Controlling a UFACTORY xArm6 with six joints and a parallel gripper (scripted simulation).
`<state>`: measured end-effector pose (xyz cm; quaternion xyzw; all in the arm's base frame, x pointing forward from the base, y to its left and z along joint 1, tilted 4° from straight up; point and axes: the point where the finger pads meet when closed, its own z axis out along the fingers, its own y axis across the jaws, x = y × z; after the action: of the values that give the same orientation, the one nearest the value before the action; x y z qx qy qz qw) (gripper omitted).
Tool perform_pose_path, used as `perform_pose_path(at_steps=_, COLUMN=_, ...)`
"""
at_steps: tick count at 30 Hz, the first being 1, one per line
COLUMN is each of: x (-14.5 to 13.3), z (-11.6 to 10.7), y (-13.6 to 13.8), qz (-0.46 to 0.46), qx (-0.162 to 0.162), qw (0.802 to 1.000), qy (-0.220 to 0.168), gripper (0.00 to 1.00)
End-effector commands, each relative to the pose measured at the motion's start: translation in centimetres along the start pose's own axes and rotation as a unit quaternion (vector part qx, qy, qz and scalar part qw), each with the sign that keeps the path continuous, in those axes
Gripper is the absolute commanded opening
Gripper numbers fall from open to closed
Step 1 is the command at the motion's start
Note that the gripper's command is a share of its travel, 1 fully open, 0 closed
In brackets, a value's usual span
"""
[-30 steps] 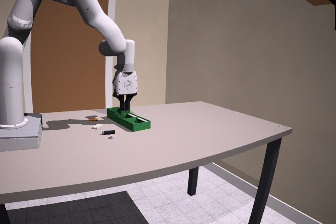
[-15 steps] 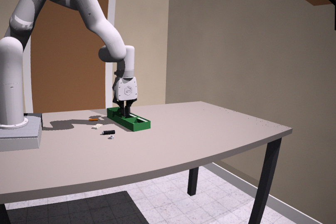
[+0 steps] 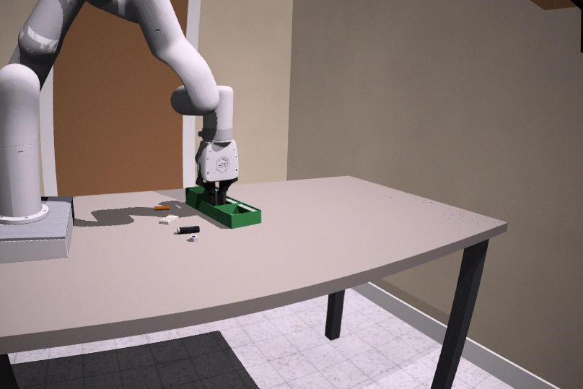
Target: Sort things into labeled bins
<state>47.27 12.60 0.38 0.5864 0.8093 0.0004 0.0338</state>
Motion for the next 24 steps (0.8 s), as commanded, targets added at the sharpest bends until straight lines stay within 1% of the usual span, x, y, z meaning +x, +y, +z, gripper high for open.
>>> perform_pose_path(at_steps=1, x=-0.01, z=-0.12, y=0.15, qz=0.0, qx=-0.002, qw=1.0, qy=0.0, gripper=0.0)
perform_pose_path(at_steps=3, x=-0.01, z=-0.12, y=0.14, qz=0.0, qx=-0.002, qw=1.0, qy=0.0, gripper=0.0)
perform_pose_path(at_steps=4, x=-0.01, z=-0.12, y=0.14, qz=0.0, qx=-0.002, qw=1.0, qy=0.0, gripper=0.3)
perform_pose_path(at_steps=21, x=-0.01, z=-0.13, y=0.14, qz=0.0, qx=-0.002, qw=1.0, qy=0.0, gripper=0.3)
perform_pose_path(at_steps=24, x=-0.01, z=-0.52, y=0.14, qz=0.0, qx=-0.002, qw=1.0, qy=0.0, gripper=0.3)
